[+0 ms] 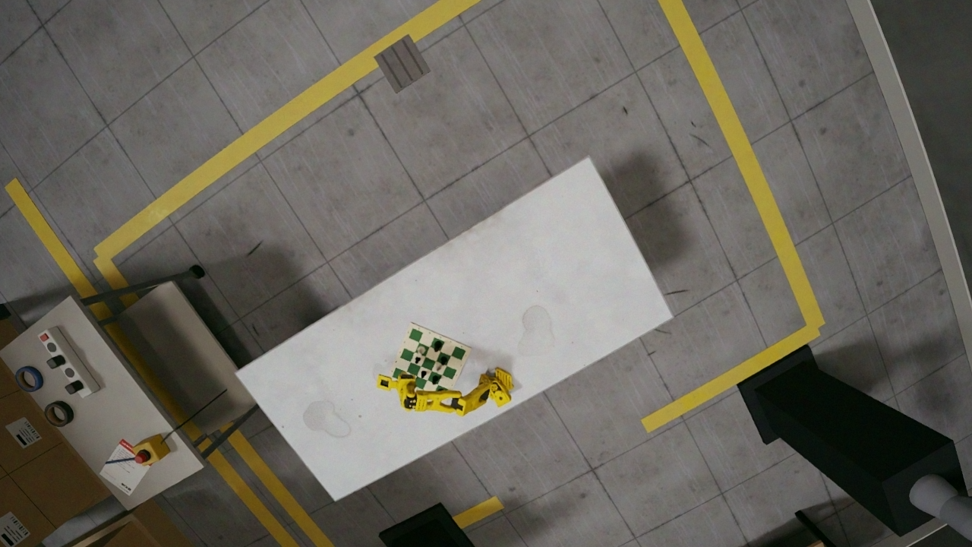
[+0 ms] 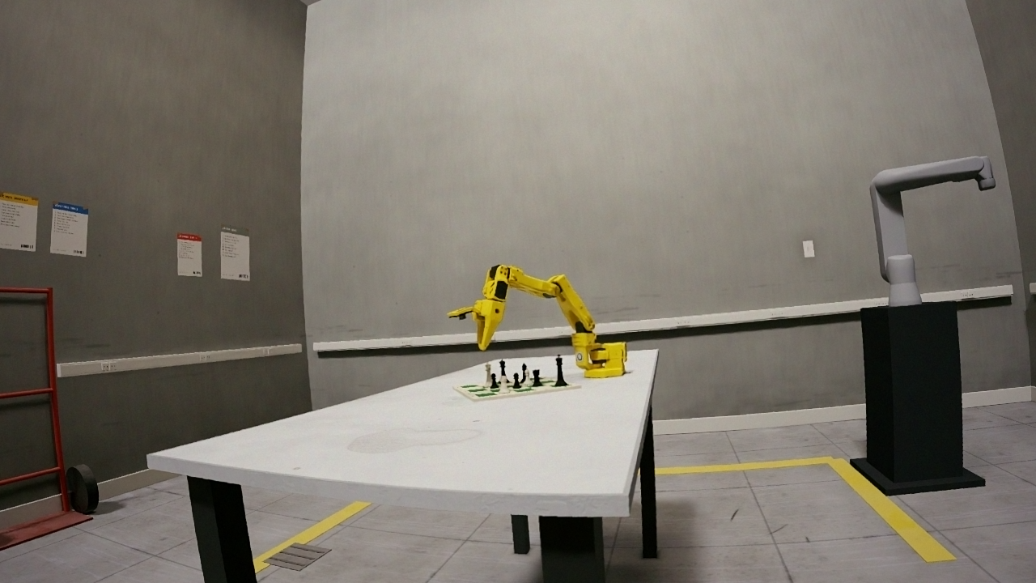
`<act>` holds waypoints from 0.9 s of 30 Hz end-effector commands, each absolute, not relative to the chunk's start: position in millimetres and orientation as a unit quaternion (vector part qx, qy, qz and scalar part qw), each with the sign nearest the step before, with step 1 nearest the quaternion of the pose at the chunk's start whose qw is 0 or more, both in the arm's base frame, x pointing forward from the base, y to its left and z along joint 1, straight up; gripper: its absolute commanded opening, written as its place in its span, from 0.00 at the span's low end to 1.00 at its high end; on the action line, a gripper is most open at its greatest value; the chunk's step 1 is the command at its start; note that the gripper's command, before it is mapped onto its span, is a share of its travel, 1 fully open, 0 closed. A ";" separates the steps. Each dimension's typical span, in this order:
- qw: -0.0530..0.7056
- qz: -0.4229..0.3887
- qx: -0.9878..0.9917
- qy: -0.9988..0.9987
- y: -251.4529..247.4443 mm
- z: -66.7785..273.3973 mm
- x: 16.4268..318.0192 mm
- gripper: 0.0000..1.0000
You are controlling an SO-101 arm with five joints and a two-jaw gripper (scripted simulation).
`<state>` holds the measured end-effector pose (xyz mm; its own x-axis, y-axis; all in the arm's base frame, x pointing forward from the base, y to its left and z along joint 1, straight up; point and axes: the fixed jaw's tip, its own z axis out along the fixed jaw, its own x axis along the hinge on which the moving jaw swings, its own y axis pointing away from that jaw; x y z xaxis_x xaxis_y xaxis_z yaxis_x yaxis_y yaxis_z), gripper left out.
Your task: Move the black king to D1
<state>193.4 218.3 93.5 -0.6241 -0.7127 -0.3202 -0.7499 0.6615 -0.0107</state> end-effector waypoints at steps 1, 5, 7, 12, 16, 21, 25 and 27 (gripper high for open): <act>0.152 0.064 -0.408 0.898 220.4 100.1 191.8 0.00; 0.153 0.065 -0.407 0.898 220.3 101.4 191.8 0.00; 0.154 0.065 -0.408 0.898 220.4 101.5 191.6 0.00; 0.155 0.067 -0.411 0.896 221.3 103.5 188.7 0.00; 0.158 0.070 -0.419 0.891 222.9 107.4 182.5 0.01; 0.168 0.081 -0.443 0.877 225.5 117.7 162.4 0.02; 0.178 0.094 -0.470 0.859 224.3 125.9 138.3 0.04; 0.183 0.102 -0.485 0.849 221.9 128.6 124.7 0.05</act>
<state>146.2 225.6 122.0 -0.5076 -0.7892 -0.3458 -0.8387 0.5444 -0.0113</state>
